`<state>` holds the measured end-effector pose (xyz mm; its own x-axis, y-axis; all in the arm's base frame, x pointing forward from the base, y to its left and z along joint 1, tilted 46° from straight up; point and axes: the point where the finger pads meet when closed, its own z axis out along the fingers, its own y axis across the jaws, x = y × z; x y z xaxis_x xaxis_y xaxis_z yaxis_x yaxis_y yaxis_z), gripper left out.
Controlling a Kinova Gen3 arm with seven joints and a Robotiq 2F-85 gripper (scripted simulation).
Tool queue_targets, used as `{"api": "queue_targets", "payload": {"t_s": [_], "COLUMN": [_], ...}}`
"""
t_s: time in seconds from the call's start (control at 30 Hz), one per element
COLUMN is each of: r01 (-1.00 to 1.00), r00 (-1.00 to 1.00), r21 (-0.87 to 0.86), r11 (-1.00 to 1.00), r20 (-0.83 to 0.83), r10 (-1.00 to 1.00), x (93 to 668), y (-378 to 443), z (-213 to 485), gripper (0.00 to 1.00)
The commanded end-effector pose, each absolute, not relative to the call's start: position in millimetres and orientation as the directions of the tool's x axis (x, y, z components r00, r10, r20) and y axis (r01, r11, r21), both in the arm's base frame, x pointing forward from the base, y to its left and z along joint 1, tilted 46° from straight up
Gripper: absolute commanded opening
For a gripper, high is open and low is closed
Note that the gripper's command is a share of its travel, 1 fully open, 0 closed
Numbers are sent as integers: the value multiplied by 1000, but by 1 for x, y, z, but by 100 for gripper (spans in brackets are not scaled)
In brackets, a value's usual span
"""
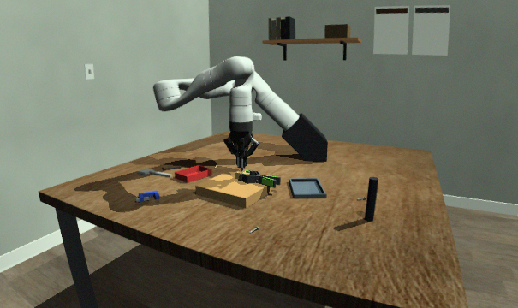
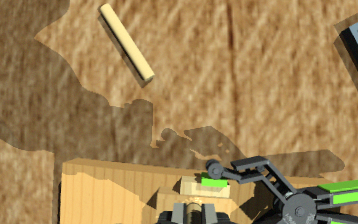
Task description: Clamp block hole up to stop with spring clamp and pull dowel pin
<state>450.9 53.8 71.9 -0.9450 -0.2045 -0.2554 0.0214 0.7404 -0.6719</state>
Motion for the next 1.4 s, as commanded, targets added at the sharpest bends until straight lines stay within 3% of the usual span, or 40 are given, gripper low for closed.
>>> {"api": "queue_targets", "payload": {"t_s": [0.0,1.37], "r01": [43,282], "r00": [-943,-901], "r21": [-665,-574], "r11": [746,769], "r20": [-273,-433], "r10": [-188,8], "x": [451,451], "y": [55,55], "z": [72,73], "gripper": [10,10]}}
